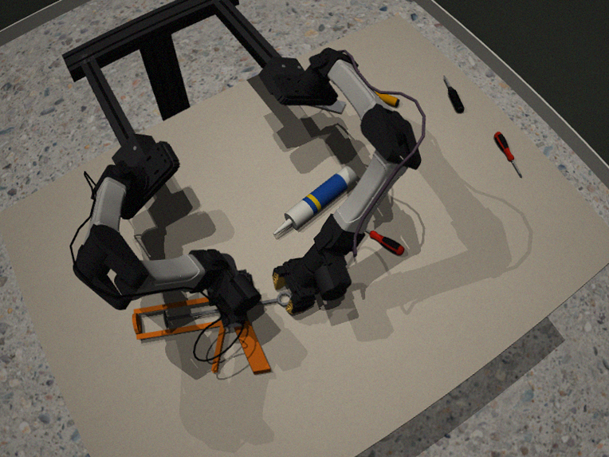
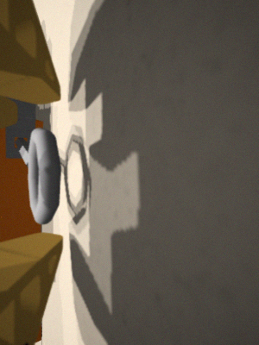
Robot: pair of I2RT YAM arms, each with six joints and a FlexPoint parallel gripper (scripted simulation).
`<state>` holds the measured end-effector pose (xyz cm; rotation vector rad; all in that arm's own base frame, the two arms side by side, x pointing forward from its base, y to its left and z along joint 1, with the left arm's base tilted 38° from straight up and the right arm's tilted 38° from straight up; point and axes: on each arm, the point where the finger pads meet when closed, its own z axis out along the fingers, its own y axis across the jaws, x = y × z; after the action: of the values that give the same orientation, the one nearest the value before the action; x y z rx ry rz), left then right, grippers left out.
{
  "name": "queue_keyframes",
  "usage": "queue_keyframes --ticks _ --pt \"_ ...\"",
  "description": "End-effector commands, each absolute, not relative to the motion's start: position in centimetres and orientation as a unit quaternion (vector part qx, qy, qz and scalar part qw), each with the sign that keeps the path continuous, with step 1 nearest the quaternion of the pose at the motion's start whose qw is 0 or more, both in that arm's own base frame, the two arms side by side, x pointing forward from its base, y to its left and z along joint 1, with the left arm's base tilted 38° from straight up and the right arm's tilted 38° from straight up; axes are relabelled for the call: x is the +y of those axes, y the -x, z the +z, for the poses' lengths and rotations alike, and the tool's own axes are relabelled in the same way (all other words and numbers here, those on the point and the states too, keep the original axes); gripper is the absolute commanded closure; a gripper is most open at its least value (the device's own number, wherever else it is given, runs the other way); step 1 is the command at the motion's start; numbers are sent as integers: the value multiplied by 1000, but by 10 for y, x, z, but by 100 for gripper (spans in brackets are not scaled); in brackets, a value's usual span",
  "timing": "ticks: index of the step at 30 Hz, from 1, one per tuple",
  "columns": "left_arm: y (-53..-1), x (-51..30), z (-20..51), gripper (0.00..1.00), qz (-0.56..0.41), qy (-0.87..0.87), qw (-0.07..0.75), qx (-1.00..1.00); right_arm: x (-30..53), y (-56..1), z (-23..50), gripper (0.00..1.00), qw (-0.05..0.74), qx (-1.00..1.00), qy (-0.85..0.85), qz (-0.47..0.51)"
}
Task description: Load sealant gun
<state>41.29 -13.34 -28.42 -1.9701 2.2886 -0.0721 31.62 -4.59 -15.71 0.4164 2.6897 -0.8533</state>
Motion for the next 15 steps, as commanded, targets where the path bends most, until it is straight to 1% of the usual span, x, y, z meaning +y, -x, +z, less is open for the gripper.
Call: queue_keyframes --ticks 1,8,14,15 --pt "-420 -131 -293 38 -33 651 61 756 -52 -315 -165 97 138 934 -153 -292" --pt "-432 -146 -265 38 -56 645 73 758 -52 -315 -165 97 138 934 -153 -292" --pt "-422 -144 -268 38 -40 646 64 760 -52 -315 -165 97 138 934 -153 -292" --pt "-424 -145 -266 100 -44 645 66 760 -52 -315 -165 97 138 934 -153 -292"
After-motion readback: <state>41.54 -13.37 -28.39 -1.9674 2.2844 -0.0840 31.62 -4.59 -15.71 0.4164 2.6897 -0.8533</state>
